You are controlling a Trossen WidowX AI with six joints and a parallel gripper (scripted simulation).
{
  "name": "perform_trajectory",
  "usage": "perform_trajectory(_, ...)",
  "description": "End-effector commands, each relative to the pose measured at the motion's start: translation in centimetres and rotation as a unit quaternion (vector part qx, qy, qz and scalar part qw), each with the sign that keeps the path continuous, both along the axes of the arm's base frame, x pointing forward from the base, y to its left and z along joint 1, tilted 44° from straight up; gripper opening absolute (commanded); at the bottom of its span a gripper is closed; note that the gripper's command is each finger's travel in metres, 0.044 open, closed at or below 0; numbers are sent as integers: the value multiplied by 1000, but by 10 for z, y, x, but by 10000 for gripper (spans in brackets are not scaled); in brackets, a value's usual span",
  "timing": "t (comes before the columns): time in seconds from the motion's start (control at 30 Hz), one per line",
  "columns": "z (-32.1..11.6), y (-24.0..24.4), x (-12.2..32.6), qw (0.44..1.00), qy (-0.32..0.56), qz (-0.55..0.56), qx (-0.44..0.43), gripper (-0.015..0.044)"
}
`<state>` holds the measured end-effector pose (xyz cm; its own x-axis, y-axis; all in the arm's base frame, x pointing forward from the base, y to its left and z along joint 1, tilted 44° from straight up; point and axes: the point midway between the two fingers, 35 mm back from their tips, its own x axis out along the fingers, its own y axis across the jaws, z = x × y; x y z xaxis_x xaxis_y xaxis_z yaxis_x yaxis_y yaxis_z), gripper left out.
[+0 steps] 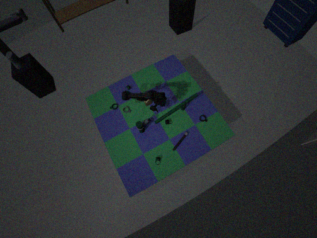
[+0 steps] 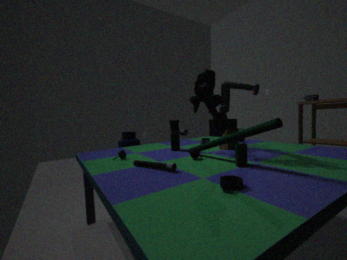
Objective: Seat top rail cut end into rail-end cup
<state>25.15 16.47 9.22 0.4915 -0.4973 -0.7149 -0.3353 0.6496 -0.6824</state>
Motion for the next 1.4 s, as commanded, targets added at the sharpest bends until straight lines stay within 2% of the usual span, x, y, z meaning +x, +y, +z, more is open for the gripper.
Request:
perform_trajectory(0.0,7,-9,16,996,-63,-66,26,440)
perform_trajectory(0.3,10,-12,16,997,-54,-54,18,440)
perform_trajectory(0.57,45,-54,16,984,85,121,-95,440)
perform_trajectory(0.77,72,-93,8,922,195,274,-191,440)
perform_trajectory(0.97,94,-130,-7,820,285,411,-279,440)
perform_trajectory(1.2,104,-149,-18,734,335,488,-333,440)
perform_trajectory(1.37,104,-149,-18,731,336,490,-334,440)
